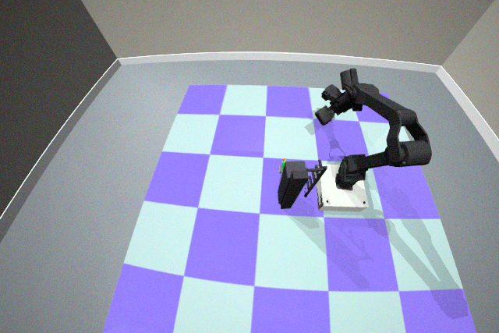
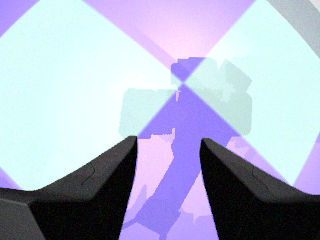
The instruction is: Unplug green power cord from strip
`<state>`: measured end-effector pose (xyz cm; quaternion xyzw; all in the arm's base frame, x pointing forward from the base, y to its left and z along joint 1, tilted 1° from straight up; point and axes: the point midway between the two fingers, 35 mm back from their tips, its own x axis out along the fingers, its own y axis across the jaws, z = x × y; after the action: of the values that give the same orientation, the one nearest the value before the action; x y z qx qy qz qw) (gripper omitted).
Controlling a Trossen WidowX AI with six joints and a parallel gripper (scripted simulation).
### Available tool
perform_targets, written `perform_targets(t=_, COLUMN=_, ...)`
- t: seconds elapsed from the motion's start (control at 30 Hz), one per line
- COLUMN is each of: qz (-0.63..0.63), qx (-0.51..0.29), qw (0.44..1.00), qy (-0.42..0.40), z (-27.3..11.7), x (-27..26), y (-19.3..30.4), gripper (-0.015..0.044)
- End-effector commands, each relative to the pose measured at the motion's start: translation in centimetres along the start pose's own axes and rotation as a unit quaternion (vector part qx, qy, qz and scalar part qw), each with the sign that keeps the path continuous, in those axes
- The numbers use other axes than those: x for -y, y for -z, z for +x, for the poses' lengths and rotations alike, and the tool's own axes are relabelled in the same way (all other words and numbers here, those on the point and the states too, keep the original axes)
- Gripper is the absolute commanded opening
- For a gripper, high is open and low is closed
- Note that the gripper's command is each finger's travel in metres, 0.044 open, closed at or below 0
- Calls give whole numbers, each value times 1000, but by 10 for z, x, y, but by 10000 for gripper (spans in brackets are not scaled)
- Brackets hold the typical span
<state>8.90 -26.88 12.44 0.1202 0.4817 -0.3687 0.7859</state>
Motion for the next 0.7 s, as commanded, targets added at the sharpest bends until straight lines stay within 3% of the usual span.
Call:
perform_targets(t=0.0, qz=81, qx=-51, qw=993, qy=-69, z=4, x=-70, y=-23, gripper=160)
perform_targets(t=0.3, qz=179, qx=-155, qw=967, qy=-96, z=-7, x=-169, y=-21, gripper=160)
perform_targets(t=0.67, qz=283, qx=-258, qw=923, qy=-25, z=-41, x=-267, y=16, gripper=160)
